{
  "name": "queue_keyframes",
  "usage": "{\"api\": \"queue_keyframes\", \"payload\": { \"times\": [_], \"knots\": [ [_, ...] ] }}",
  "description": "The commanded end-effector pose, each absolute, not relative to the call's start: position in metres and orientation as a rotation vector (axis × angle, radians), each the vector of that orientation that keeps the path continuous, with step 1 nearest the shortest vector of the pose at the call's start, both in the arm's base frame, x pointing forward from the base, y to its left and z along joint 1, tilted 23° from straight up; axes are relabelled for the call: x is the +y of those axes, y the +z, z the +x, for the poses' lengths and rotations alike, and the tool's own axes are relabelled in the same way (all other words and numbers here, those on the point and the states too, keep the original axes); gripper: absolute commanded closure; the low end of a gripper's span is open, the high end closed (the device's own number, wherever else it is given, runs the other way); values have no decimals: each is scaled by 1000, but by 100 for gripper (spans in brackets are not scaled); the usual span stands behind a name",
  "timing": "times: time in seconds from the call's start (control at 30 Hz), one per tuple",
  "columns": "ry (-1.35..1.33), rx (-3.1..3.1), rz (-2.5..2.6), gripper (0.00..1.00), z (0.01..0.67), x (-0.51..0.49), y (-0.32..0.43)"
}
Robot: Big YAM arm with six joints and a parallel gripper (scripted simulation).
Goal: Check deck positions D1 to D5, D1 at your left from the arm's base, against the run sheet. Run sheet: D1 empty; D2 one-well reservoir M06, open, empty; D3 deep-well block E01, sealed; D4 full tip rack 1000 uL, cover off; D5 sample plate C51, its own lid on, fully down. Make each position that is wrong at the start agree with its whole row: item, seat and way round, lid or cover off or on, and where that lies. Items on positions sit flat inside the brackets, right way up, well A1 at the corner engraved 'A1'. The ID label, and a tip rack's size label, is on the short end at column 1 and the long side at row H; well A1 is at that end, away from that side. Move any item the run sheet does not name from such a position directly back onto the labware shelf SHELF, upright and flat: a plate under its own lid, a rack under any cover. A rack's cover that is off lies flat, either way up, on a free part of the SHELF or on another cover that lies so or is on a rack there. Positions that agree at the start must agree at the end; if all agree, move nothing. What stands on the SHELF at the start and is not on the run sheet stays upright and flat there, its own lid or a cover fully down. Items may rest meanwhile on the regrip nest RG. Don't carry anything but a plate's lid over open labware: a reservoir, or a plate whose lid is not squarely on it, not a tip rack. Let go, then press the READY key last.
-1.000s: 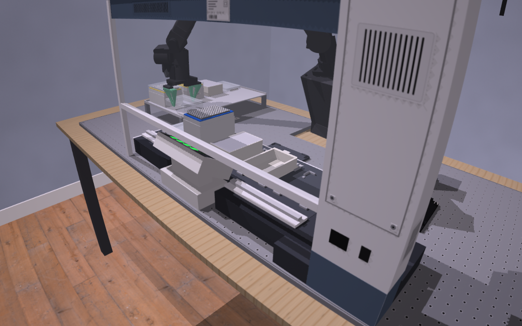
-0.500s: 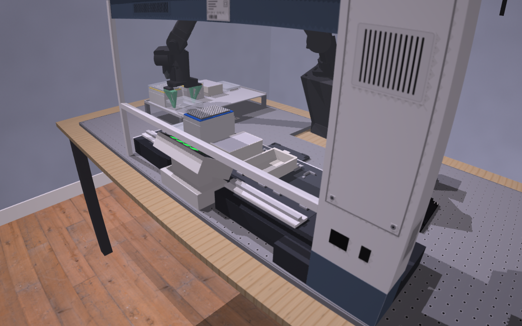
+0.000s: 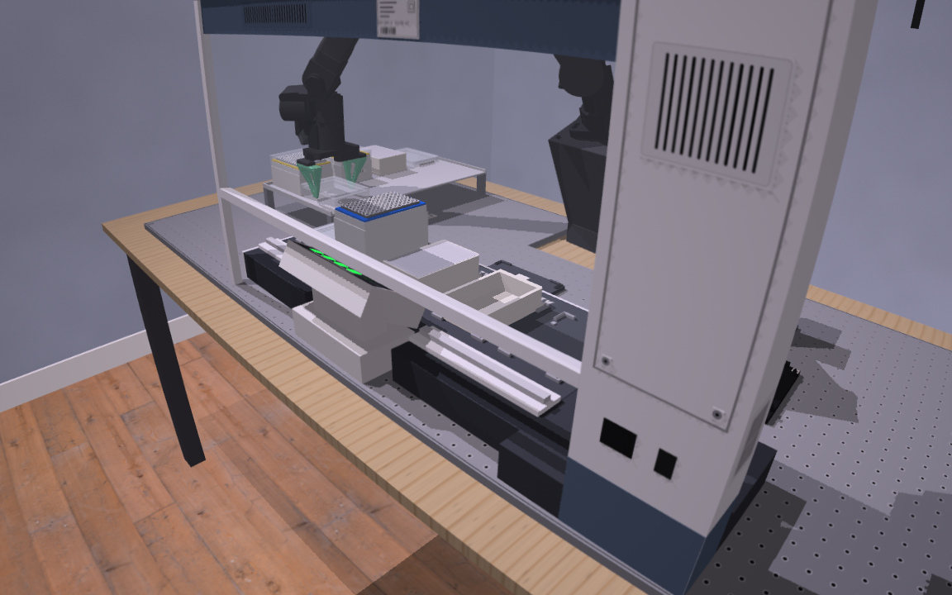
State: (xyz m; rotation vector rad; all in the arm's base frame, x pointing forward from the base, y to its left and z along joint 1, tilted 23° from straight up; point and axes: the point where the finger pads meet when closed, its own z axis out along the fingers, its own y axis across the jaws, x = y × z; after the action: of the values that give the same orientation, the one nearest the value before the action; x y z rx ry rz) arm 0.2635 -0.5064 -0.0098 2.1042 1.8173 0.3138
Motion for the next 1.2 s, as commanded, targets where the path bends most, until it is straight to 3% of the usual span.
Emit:
{"api": "queue_keyframes", "payload": {
  "times": [0.0, 1.17],
  "knots": [
    [293, 1802, 2074, 100, 276, -525, -4],
    [305, 1812, 2094, 100, 271, -513, -15]
  ]
}}
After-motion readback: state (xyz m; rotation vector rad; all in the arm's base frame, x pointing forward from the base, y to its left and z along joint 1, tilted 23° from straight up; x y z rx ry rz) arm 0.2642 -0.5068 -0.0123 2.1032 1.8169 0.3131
